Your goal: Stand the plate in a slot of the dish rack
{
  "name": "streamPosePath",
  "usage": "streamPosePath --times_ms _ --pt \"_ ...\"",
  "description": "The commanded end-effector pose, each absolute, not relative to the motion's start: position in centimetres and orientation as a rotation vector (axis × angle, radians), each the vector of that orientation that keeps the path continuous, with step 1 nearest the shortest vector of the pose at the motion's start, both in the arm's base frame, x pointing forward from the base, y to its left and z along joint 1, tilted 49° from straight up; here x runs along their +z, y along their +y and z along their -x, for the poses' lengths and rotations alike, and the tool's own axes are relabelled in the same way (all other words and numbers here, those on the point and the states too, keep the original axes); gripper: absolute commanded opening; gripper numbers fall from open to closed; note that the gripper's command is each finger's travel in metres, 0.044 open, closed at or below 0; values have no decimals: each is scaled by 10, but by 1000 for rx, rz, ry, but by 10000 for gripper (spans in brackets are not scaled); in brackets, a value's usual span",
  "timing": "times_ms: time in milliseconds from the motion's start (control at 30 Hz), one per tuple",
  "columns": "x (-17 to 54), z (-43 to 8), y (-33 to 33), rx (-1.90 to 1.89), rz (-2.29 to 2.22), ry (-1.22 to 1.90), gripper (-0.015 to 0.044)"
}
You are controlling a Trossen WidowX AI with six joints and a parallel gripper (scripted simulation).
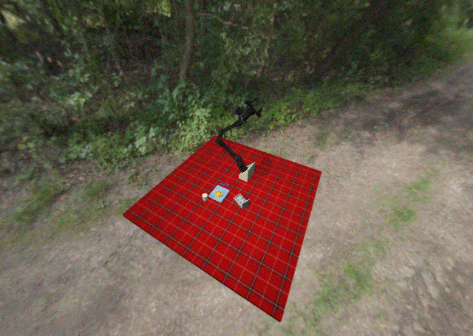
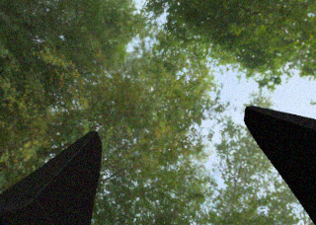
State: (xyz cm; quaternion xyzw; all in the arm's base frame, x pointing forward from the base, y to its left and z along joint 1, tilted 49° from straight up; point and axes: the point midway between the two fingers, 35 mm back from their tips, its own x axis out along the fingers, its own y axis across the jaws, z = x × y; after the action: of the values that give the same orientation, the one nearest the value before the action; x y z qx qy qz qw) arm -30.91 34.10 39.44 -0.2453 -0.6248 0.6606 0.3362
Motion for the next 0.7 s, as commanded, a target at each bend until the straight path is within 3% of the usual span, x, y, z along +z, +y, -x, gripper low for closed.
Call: streamPosePath --times_ms 0,667 --pt "377 281 370 1722 744 -1499 400" --pt "294 121 460 1612 1092 -822 400"
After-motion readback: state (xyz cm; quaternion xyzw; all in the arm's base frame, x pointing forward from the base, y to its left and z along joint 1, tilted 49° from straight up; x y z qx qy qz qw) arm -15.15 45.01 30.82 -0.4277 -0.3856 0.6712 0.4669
